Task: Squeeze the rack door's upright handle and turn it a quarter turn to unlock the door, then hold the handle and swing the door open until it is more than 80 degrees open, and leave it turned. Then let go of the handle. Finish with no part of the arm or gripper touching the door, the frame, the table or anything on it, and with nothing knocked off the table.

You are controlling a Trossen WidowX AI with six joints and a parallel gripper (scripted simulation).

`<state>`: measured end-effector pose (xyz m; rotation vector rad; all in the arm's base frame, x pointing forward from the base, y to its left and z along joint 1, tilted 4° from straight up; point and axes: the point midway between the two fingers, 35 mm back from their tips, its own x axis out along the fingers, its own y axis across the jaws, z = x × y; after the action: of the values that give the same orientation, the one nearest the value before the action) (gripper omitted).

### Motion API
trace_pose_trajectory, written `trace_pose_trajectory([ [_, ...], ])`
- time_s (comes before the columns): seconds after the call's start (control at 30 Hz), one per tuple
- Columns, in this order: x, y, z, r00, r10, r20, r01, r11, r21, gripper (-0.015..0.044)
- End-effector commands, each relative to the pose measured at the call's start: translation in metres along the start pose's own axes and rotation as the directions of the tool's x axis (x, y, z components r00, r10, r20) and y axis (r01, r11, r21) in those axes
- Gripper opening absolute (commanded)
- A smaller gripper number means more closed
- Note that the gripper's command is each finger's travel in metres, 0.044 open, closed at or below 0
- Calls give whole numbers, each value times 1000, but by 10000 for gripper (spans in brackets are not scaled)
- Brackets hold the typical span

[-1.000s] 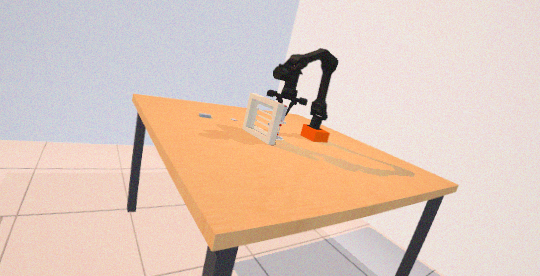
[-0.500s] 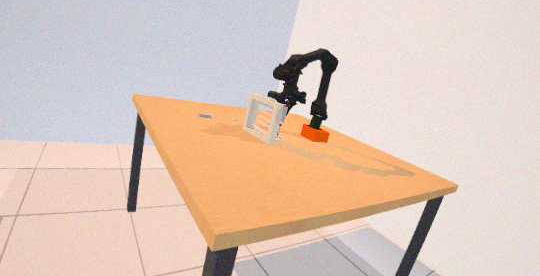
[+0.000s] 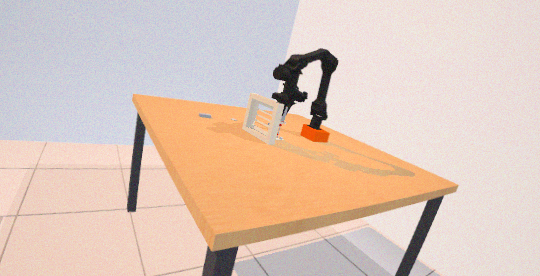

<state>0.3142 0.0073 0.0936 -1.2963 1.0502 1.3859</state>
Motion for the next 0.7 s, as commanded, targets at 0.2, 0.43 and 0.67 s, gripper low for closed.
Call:
trace_pose_trajectory([
  [0.2, 1, 0, -1, 1000, 0, -8, -1, 1000, -24, 201],
  [0.43, 1, 0, -1, 1000, 0, -8, 0, 999, 49, 290],
  [0.67, 1, 0, -1, 1000, 0, -8, 3, 923, 386, 290],
])
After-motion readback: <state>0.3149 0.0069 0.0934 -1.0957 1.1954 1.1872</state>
